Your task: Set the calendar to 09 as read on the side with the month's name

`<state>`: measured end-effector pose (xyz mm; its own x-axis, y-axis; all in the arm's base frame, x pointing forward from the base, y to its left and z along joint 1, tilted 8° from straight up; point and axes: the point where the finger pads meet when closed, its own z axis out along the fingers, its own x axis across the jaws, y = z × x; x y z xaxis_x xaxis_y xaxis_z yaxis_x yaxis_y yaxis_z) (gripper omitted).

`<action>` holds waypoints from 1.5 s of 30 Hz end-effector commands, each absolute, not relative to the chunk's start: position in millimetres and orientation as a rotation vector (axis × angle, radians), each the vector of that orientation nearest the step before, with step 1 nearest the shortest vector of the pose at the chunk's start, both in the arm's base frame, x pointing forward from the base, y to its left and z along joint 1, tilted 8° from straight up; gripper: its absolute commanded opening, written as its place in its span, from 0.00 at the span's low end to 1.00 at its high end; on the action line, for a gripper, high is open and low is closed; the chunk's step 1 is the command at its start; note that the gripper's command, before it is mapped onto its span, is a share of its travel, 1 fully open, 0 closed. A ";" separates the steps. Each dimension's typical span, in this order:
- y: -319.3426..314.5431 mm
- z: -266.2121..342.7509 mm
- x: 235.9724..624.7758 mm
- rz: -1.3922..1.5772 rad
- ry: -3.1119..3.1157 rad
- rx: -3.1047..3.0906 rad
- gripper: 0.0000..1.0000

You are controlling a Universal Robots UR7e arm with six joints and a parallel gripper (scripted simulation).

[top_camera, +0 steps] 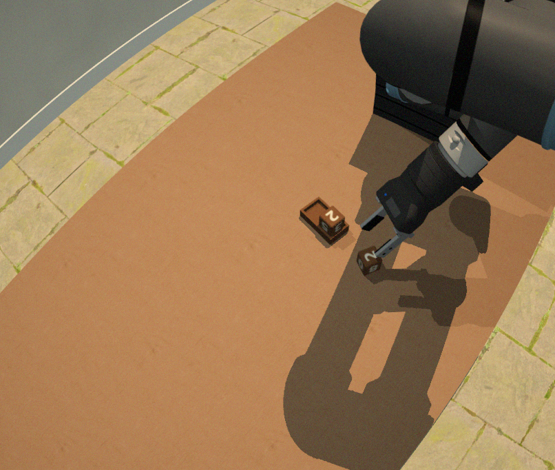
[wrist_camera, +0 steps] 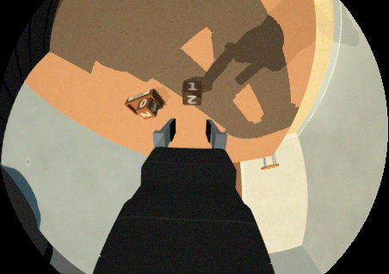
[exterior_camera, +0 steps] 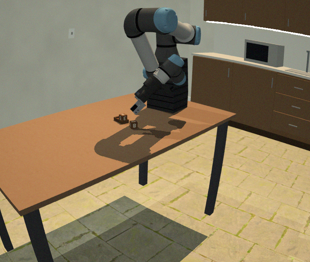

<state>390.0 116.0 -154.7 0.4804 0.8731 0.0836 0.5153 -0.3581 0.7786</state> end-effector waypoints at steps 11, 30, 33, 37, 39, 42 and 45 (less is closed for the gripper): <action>116.3 -164.8 391.6 0.655 1.144 2.028 0.90; 116.9 -195.7 395.9 0.655 1.144 2.028 0.90; 117.0 -201.3 396.7 0.655 1.144 2.028 0.90; 117.1 -208.1 397.7 0.655 1.144 2.028 0.90; 117.1 -209.6 397.9 0.655 1.144 2.028 0.90; 117.2 -212.5 398.3 0.655 1.144 2.028 0.90; 117.3 -216.1 398.8 0.655 1.144 2.028 0.90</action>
